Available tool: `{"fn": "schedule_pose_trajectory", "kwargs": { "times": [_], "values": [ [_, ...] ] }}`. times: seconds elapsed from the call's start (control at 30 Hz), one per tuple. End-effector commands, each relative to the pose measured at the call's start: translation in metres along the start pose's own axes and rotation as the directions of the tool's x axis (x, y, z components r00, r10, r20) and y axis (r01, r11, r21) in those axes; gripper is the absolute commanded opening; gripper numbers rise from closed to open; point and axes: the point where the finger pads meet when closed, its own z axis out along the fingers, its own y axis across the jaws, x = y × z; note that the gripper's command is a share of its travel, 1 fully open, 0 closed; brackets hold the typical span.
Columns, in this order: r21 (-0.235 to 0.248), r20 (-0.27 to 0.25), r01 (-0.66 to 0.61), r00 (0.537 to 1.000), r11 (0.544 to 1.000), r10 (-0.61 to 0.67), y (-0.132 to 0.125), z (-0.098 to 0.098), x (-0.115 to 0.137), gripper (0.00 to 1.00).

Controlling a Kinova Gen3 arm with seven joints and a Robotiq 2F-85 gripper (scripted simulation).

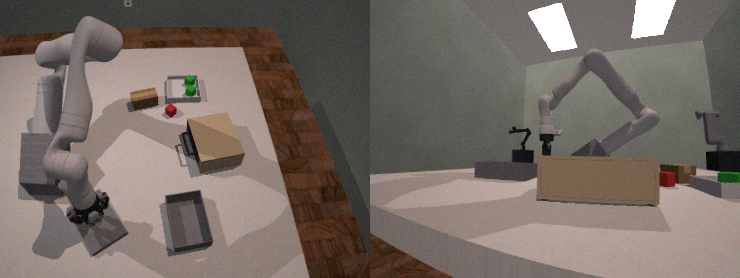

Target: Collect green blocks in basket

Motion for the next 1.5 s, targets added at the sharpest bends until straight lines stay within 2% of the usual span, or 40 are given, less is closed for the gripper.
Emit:
{"fn": "schedule_pose_trajectory", "kwargs": {
  "times": [0.0, 1.47],
  "values": [
    [0.0, 0.002, 0.0, 1.0, 1.0, 0.0, 0.0, 0.0005, -0.0006, 0.48],
    [0.0, 0.002, 0.0, 1.0, 1.0, 0.0, 0.0, 0.0061, -0.0006, 0.48]
  ]
}}
